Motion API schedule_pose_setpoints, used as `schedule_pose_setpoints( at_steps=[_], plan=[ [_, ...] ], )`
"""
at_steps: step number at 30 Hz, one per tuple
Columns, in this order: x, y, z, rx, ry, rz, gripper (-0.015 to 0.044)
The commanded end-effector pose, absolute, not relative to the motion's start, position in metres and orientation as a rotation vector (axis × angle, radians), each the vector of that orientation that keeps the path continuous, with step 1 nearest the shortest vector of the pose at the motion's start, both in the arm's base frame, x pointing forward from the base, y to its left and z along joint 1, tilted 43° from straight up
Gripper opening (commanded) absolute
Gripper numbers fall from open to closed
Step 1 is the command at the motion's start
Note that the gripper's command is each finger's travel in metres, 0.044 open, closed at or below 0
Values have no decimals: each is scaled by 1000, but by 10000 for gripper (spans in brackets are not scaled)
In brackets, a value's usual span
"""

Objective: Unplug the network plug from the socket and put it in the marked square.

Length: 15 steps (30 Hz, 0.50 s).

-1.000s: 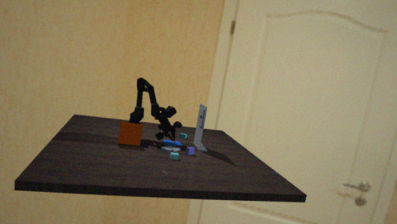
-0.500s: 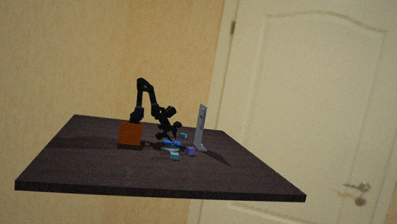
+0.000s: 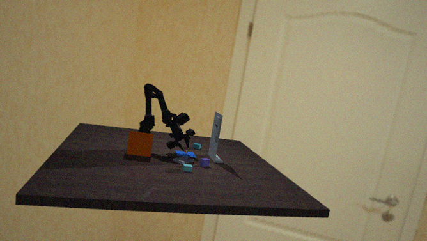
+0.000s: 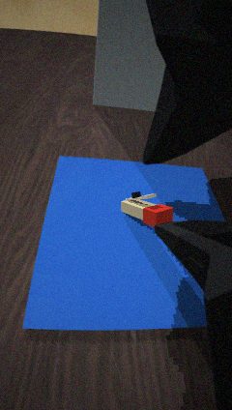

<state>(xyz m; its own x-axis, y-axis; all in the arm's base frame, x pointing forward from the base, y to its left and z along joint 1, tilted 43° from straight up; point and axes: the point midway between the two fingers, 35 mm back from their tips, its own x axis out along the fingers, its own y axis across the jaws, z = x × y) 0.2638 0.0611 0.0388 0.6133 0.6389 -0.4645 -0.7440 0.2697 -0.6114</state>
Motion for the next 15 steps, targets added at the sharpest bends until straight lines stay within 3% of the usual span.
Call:
schedule_pose_setpoints(
  at_steps=[1,15],
  plan=[
    [262,59,41,-903,131,936,156],
    [257,52,46,-903,132,936,156]
  ],
)
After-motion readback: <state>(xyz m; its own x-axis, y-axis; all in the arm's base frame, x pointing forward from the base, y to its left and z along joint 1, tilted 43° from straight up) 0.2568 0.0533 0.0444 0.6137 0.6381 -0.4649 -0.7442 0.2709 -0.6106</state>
